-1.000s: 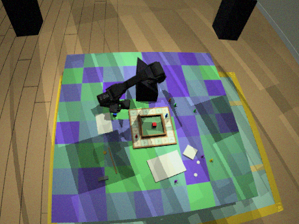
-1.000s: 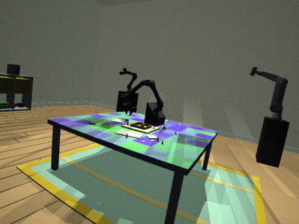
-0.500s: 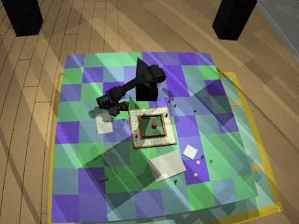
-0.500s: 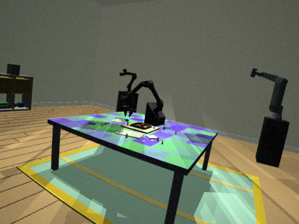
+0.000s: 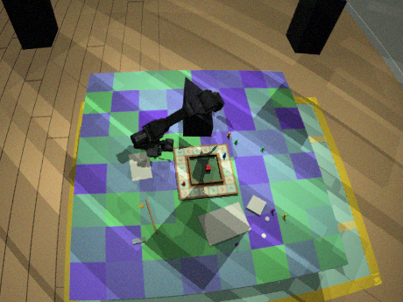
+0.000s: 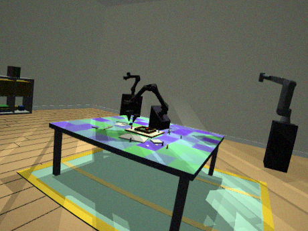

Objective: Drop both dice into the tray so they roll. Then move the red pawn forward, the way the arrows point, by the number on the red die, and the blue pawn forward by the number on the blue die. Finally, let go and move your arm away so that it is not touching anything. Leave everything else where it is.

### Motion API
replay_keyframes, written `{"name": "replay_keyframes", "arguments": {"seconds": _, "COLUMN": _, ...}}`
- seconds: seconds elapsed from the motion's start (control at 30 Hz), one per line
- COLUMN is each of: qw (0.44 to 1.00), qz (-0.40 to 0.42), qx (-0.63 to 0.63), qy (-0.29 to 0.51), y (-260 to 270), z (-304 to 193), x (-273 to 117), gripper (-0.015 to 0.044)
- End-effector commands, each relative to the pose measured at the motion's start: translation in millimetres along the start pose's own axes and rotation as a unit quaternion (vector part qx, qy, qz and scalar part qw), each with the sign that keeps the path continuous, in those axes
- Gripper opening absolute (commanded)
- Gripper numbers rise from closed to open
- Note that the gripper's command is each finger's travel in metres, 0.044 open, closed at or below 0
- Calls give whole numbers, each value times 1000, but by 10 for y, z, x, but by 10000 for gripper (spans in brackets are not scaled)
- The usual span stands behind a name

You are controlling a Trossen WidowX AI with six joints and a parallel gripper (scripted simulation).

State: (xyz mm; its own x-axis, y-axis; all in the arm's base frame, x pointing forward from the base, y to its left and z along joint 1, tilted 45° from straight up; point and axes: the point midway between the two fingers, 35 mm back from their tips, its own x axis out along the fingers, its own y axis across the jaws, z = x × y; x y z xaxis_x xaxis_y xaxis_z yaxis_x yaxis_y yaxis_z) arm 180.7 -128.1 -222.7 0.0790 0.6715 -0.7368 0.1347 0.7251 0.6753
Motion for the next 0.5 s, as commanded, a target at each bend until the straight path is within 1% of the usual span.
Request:
{"name": "replay_keyframes", "arguments": {"seconds": 0.0, "qw": 1000, "qz": 8, "qx": 5, "qy": 2, "y": 26, "z": -32, "x": 117, "gripper": 275}}
{"name": "replay_keyframes", "arguments": {"seconds": 0.37, "qw": 1000, "qz": 8, "qx": 5, "qy": 2, "y": 30, "z": -36, "x": 238, "gripper": 275}}
{"name": "replay_keyframes", "arguments": {"seconds": 0.47, "qw": 1000, "qz": 8, "qx": 5, "qy": 2, "y": 30, "z": -36, "x": 238, "gripper": 196}}
